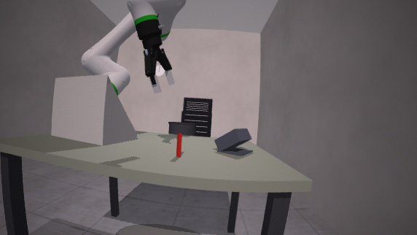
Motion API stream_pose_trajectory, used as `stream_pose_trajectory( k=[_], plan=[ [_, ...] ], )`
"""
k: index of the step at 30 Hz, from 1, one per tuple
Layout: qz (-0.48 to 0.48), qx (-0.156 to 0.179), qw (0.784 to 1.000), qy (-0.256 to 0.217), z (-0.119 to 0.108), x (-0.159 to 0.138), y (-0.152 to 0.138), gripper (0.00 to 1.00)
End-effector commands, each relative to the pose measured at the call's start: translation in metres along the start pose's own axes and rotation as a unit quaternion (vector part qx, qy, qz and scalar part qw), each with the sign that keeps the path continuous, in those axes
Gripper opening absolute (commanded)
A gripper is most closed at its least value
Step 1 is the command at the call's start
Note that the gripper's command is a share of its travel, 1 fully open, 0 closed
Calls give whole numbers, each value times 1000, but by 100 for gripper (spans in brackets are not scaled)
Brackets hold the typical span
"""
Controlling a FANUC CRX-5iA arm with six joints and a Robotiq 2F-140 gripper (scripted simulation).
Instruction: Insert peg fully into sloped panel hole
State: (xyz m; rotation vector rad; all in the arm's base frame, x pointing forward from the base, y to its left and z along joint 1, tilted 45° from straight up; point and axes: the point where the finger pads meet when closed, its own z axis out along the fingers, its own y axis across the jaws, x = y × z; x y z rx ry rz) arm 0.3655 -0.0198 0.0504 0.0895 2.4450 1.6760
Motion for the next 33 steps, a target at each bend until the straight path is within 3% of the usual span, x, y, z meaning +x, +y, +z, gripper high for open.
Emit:
stream_pose_trajectory(
  k=[1, 10, 20, 33],
  plan=[
    [-69, 41, 996, 37, 20, -13, -30, 100],
    [-186, 95, 973, 99, 50, -38, -72, 100],
    [-352, 147, 906, 183, 95, -81, -120, 100],
    [-355, 148, 904, 184, 109, -78, -127, 100]
  ],
)
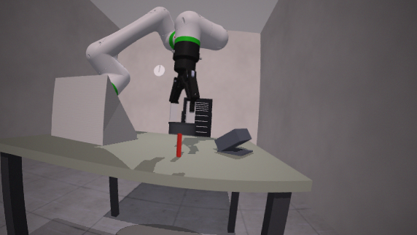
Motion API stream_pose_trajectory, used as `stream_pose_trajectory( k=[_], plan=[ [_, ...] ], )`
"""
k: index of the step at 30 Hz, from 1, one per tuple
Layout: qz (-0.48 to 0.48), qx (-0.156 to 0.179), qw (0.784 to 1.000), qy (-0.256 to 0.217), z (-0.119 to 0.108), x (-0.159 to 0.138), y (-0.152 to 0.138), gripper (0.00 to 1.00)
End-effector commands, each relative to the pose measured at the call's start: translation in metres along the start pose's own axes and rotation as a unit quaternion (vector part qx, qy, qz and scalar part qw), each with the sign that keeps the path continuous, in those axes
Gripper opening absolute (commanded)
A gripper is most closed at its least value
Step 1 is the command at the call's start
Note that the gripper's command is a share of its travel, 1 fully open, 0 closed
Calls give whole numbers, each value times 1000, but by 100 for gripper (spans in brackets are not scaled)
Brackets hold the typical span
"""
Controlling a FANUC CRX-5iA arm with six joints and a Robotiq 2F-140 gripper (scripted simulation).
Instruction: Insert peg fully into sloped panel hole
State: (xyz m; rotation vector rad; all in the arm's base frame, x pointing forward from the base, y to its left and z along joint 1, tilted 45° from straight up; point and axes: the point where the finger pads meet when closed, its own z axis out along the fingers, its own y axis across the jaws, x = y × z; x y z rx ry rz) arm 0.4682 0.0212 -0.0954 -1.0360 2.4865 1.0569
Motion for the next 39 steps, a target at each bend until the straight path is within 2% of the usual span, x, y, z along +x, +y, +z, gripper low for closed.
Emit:
stream_pose_trajectory(
  k=[1, 39],
  plan=[
    [0, 0, 1000, 0, 4, 0, 0, 100],
    [0, 0, 1000, 0, 56, 0, 0, 100]
  ],
)
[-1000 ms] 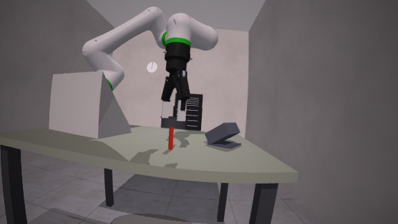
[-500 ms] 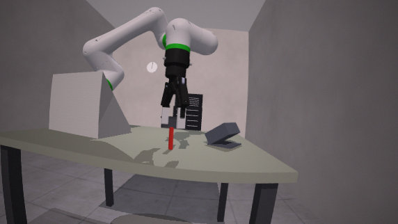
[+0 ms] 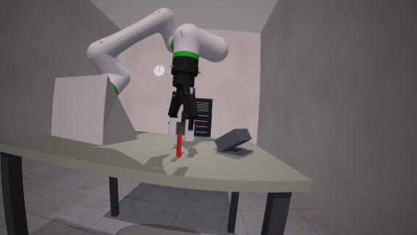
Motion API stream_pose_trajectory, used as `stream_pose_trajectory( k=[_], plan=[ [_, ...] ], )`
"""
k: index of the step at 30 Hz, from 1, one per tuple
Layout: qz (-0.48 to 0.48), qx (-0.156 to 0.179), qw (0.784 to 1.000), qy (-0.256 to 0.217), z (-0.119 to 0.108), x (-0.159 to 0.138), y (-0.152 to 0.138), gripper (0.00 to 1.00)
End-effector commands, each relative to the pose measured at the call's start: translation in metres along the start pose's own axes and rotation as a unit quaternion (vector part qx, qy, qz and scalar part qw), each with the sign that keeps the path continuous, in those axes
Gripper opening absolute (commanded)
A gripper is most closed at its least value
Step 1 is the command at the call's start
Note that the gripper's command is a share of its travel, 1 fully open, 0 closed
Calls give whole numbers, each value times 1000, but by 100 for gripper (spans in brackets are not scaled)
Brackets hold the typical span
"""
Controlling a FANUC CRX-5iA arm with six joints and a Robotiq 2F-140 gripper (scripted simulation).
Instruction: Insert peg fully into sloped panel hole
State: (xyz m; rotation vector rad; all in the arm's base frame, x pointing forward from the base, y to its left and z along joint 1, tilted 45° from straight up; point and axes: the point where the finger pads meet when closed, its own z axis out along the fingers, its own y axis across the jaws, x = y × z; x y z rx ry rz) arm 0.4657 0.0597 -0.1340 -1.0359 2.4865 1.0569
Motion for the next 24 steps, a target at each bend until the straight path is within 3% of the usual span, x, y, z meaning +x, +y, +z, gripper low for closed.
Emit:
stream_pose_trajectory(
  k=[1, 24],
  plan=[
    [0, 0, 1000, 0, 1, 0, 0, 100],
    [0, 0, 1000, 0, 1, 0, 0, 64]
  ],
)
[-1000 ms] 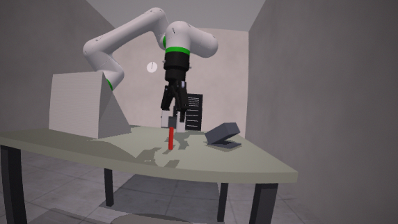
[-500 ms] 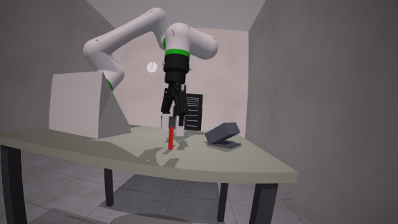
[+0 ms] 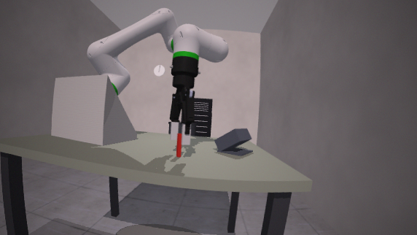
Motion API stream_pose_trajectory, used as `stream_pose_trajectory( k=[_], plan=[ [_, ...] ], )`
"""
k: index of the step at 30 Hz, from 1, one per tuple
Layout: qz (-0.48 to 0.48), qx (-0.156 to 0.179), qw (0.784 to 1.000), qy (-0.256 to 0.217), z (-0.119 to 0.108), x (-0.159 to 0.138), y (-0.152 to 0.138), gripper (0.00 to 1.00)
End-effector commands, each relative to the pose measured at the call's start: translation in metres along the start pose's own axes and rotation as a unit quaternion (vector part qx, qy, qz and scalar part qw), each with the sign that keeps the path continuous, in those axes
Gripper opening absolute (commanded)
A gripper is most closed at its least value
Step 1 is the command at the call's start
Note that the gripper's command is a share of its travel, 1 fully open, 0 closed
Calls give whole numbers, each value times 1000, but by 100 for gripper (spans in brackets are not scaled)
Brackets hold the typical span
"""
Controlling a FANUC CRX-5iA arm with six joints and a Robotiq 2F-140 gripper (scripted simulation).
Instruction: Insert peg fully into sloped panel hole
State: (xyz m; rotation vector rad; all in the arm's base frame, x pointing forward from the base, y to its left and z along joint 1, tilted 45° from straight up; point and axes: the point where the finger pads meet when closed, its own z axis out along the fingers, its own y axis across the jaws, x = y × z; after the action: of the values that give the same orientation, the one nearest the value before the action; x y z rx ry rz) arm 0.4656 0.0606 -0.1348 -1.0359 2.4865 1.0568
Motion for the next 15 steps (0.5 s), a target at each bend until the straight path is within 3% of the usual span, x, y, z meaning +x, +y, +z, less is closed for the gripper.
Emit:
stream_pose_trajectory(
  k=[1, 15],
  plan=[
    [0, 0, 1000, 0, 0, 0, 0, 63],
    [0, 0, 1000, 0, 0, 0, 0, 41]
  ],
)
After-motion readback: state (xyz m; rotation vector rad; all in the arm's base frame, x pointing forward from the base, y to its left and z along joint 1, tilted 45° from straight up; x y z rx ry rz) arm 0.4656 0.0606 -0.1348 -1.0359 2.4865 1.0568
